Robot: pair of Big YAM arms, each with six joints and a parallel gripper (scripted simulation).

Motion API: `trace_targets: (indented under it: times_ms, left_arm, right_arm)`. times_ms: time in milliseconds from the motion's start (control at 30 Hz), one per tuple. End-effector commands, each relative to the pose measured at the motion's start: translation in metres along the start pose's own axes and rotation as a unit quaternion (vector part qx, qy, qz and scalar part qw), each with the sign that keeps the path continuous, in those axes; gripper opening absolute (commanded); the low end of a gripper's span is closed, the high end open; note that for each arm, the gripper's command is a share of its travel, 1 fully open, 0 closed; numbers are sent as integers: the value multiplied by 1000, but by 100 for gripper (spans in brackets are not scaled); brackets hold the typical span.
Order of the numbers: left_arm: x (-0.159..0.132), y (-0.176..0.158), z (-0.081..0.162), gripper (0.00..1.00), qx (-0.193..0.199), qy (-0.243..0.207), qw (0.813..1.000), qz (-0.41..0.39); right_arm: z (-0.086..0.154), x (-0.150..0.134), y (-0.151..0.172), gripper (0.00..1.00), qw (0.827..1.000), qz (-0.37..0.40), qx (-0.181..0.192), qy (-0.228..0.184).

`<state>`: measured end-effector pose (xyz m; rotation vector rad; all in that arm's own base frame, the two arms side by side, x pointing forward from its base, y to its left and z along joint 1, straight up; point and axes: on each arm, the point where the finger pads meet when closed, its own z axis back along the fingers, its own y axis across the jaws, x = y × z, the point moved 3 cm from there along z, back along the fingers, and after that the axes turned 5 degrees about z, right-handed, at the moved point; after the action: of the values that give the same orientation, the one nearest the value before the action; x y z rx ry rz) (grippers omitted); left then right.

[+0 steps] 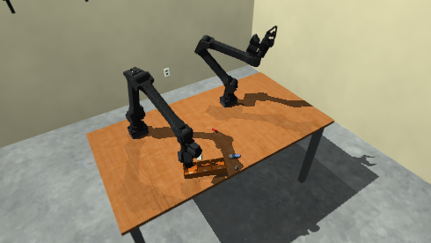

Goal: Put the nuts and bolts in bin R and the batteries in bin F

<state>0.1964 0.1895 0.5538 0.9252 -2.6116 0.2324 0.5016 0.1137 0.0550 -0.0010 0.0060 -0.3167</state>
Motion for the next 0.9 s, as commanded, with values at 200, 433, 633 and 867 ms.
trace_targets:
  times_ms: [200, 433, 633, 867]
  left_arm:
    - [10, 3, -1, 100, 2, -16, 1000, -8]
    - [10, 3, -1, 100, 2, -16, 1000, -8]
    - [10, 3, -1, 100, 2, -16, 1000, -8]
    - [10, 3, -1, 100, 2, -16, 1000, -8]
  right_arm:
    - [-14, 0, 6, 11, 1000, 2, 3, -8]
    - [-35, -1, 5, 11, 1000, 2, 0, -2]
    - [-25, 10, 7, 11, 1000, 0, 9, -17]
    - [-22, 2, 7, 11, 1000, 0, 11, -21]
